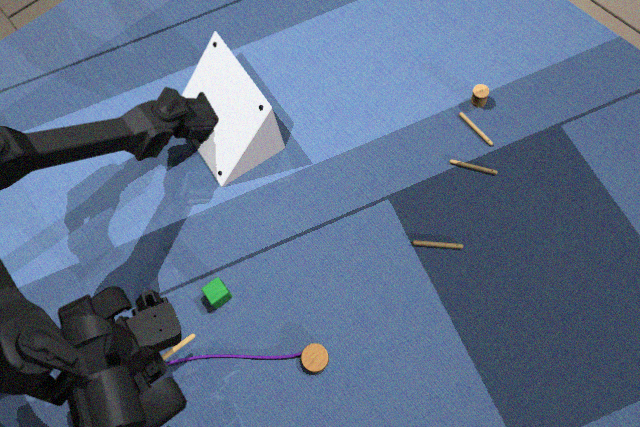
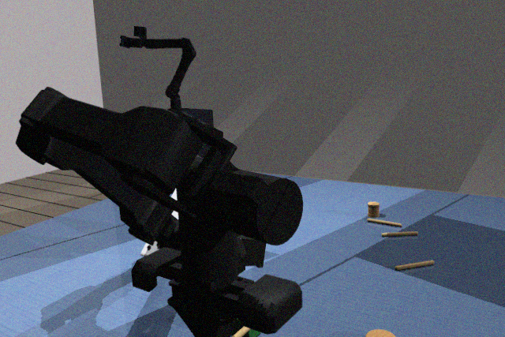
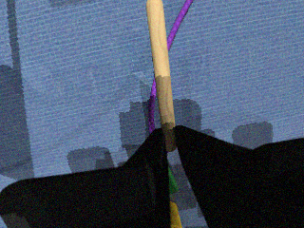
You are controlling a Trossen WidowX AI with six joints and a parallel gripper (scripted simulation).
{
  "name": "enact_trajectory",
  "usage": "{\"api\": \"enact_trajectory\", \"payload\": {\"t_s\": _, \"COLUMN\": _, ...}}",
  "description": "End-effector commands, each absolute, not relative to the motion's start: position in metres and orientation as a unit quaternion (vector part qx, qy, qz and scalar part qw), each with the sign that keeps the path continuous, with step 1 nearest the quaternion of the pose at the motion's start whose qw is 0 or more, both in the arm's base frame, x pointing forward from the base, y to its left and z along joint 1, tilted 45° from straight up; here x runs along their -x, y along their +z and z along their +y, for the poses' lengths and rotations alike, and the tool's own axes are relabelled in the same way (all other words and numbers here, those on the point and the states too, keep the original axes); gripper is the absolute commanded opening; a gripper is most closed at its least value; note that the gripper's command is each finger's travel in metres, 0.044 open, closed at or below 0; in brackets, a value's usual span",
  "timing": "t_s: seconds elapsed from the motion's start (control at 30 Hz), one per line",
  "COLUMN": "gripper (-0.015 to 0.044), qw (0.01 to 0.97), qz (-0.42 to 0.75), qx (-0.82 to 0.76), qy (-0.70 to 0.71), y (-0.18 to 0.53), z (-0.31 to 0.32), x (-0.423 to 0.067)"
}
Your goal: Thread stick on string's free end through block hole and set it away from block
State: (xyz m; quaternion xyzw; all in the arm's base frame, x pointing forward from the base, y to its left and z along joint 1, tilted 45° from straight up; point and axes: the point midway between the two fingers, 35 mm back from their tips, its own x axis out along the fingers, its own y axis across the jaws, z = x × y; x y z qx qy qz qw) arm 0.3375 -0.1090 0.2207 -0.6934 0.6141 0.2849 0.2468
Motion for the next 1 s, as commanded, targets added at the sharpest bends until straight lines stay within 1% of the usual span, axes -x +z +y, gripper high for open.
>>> {"api": "enact_trajectory", "payload": {"t_s": 0.0, "gripper": 0.0000, "qw": 0.246, "qz": 0.614, "qx": 0.693, "qy": 0.288, "y": 0.224, "z": -0.113, "x": -0.338}}
{"api": "enact_trajectory", "payload": {"t_s": 0.97, "gripper": 0.0000, "qw": 0.242, "qz": 0.616, "qx": 0.695, "qy": 0.283, "y": 0.246, "z": -0.134, "x": -0.338}}
